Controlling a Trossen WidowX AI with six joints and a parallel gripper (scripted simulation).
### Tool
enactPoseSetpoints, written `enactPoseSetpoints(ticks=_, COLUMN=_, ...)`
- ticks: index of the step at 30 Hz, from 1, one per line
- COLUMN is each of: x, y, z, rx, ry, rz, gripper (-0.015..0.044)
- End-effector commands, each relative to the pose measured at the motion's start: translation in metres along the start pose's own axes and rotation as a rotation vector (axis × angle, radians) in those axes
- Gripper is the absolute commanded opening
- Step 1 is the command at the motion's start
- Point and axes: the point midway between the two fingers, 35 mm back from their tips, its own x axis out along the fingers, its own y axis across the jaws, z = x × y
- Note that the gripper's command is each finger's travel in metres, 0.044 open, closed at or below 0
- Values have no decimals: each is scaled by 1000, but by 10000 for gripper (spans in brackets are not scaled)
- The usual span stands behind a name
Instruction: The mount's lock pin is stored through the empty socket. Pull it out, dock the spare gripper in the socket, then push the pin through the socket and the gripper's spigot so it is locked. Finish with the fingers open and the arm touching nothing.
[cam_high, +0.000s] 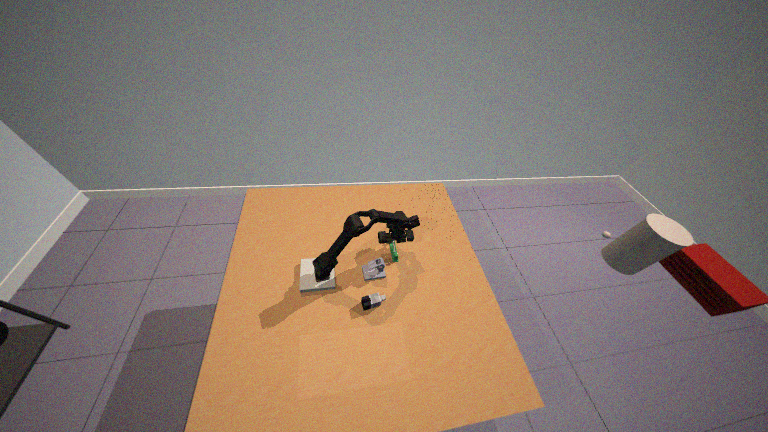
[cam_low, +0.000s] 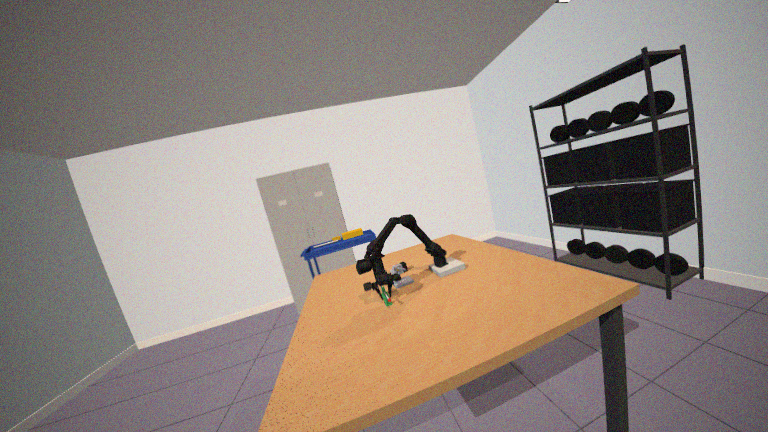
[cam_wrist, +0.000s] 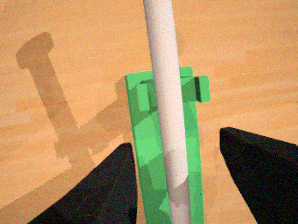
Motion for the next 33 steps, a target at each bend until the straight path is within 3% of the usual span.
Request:
enactPoseSetpoints(ticks=1, x=7, y=3, z=-1, rx=-4, ry=-3, rz=9, gripper=180)
enactPoseSetpoints(ticks=7, x=7, y=3, z=-2, rx=-4, ry=-3, rz=9, gripper=180)
enactPoseSetpoints(ticks=13, x=7, y=3, z=-2, rx=-4, ry=-3, rz=9, gripper=23)
enactPoseSetpoints(ticks=16, x=7, y=3, z=-2, rx=-4, ry=-3, rz=9, gripper=3)
enactPoseSetpoints(ticks=33, x=-9, y=5, z=0, rx=2, ry=6, rz=23, gripper=0)
